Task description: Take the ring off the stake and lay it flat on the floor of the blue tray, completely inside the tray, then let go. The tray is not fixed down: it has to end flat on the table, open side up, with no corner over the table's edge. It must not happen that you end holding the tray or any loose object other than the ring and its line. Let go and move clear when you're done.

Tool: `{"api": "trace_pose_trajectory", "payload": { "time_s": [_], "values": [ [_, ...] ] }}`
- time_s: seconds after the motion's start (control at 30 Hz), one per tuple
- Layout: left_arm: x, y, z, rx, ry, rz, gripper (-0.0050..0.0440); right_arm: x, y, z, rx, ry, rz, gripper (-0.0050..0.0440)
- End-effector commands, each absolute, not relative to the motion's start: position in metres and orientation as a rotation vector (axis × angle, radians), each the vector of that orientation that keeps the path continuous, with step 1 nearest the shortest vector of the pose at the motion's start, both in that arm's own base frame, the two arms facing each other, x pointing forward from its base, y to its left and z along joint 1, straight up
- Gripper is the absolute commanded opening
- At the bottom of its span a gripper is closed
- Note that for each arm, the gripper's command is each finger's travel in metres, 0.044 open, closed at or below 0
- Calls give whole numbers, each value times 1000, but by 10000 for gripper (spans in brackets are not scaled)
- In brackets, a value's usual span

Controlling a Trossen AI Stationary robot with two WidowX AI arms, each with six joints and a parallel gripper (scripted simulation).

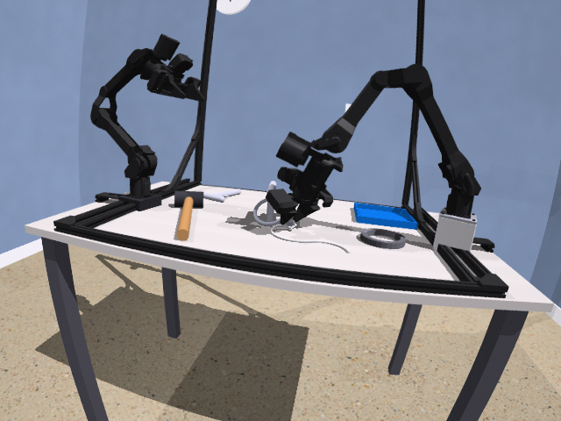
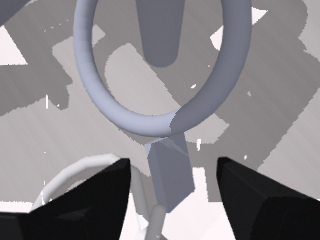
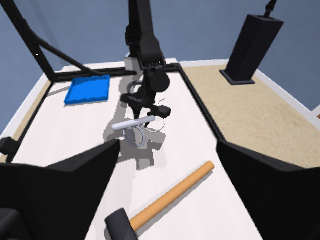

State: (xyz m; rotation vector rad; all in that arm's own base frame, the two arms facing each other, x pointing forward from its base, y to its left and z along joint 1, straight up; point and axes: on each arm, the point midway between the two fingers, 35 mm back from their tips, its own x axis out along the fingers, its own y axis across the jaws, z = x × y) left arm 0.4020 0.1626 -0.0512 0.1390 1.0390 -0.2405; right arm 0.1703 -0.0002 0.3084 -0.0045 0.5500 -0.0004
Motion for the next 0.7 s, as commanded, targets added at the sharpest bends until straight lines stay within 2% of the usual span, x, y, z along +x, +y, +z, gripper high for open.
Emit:
{"api": "trace_pose_trajectory", "payload": {
  "time_s": [0.0,0.67],
  "values": [
    [402,163,-51,139,1039,-240,180,170,0,307,0,554,0,400],
    [402,163,-51,139,1039,-240,60,170,0,307,0,554,0,400]
  ]
}}
